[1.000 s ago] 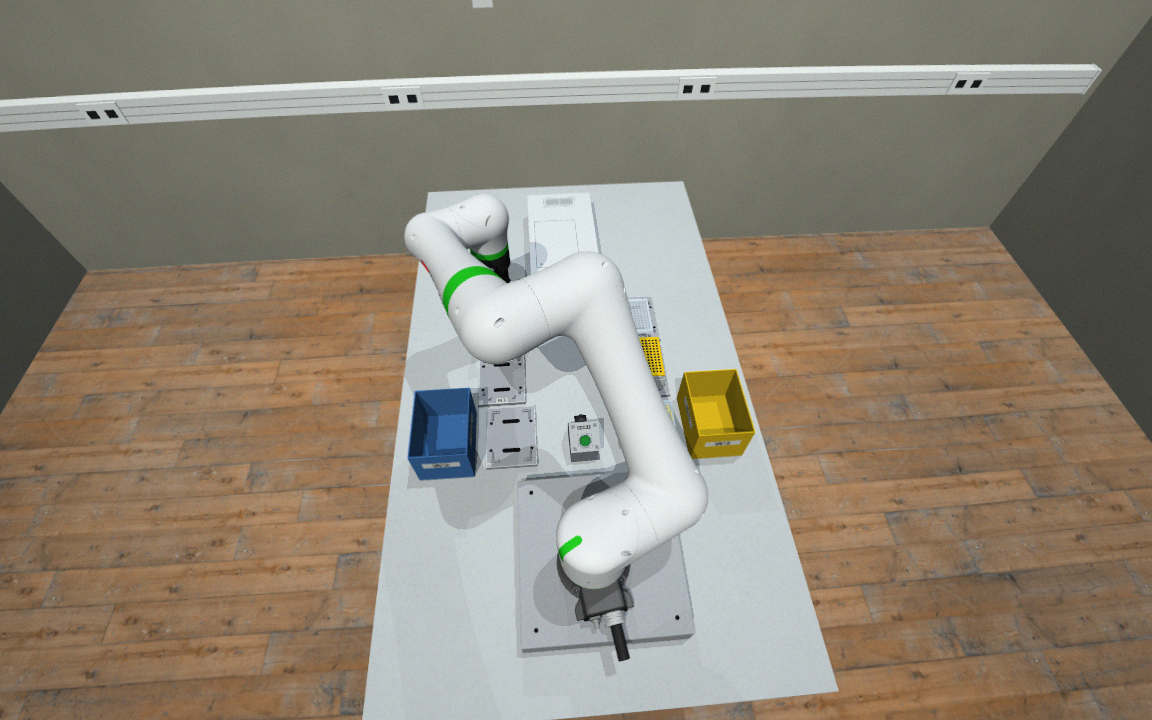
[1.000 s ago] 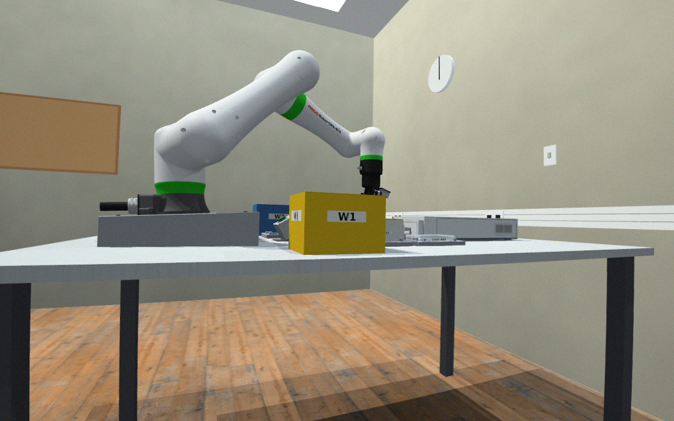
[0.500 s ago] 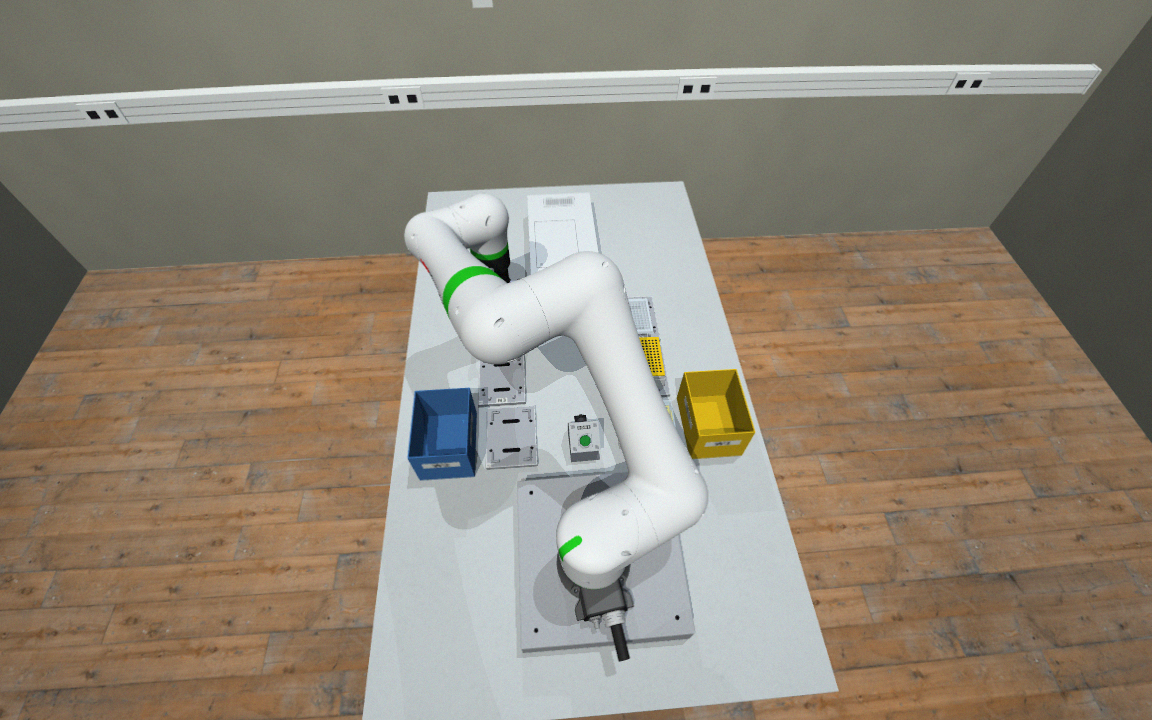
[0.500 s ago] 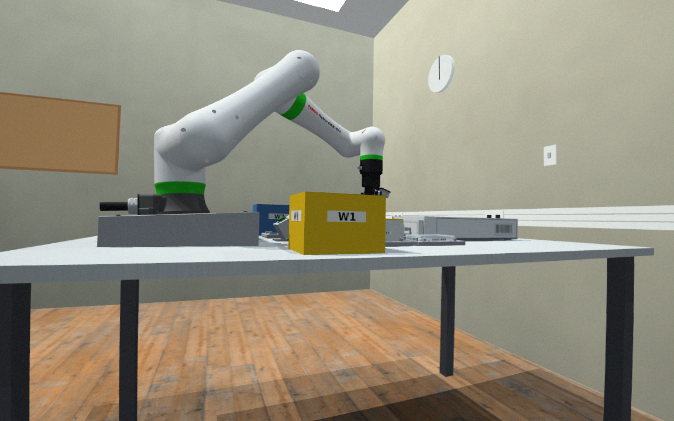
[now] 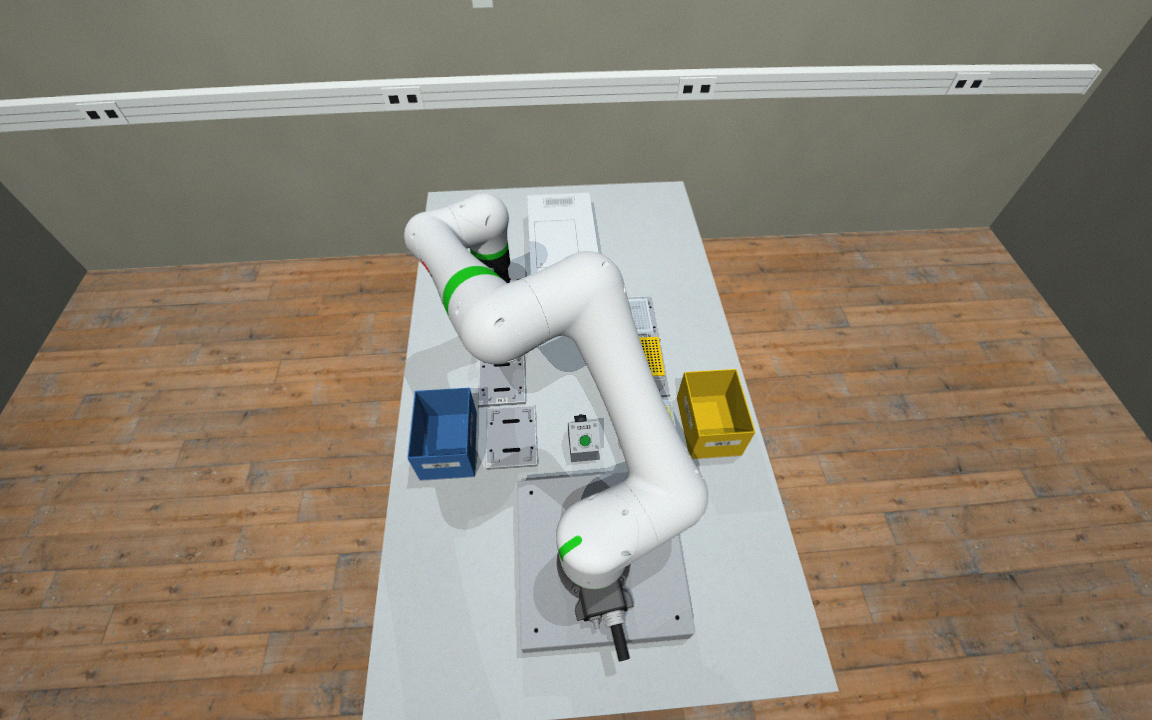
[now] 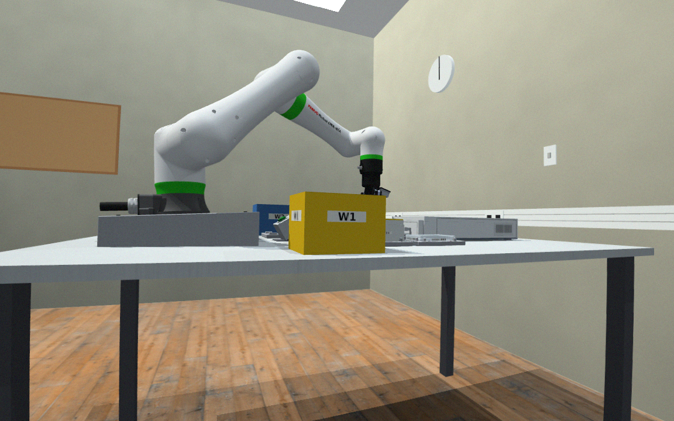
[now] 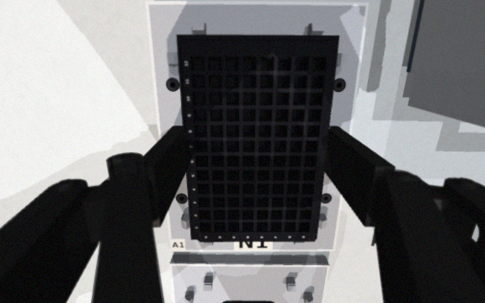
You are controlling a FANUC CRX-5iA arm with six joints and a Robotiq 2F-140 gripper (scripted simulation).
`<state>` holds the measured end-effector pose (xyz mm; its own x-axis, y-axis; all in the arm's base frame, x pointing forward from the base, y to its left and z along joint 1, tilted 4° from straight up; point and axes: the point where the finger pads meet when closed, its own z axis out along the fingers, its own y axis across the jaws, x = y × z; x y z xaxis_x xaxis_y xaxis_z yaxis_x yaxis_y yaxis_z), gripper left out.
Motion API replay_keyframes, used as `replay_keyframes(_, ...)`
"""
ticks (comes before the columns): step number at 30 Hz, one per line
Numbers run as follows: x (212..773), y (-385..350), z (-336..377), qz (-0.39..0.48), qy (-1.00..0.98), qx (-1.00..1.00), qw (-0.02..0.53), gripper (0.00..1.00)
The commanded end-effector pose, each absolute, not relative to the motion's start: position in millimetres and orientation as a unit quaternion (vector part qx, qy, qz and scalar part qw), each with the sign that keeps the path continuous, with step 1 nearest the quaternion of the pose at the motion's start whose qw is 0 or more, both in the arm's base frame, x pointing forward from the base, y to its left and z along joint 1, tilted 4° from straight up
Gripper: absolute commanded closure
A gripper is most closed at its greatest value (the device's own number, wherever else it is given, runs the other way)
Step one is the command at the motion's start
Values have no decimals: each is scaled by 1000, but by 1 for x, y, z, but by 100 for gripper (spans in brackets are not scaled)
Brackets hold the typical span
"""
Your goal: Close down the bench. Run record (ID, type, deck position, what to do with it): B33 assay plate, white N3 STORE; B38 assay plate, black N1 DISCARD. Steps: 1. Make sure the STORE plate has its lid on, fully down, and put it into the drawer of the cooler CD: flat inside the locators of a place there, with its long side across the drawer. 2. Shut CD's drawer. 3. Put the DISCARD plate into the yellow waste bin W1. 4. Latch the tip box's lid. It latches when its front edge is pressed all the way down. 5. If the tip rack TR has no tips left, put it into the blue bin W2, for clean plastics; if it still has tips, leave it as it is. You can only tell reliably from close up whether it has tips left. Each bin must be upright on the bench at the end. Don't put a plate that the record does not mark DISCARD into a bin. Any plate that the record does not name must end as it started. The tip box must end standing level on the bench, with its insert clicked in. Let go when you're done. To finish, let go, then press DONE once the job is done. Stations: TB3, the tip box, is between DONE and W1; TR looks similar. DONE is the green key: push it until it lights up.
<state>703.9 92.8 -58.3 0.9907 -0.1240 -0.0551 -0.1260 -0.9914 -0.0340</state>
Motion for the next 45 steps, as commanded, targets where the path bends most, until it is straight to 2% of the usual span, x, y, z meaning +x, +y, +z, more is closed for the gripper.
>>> replay_keyframes(1, 705, 93, -57, 25, 63, -998, 19, 90)
replay_keyframes(45, 706, 92, -29, 25, 63, -998, 19, 90)
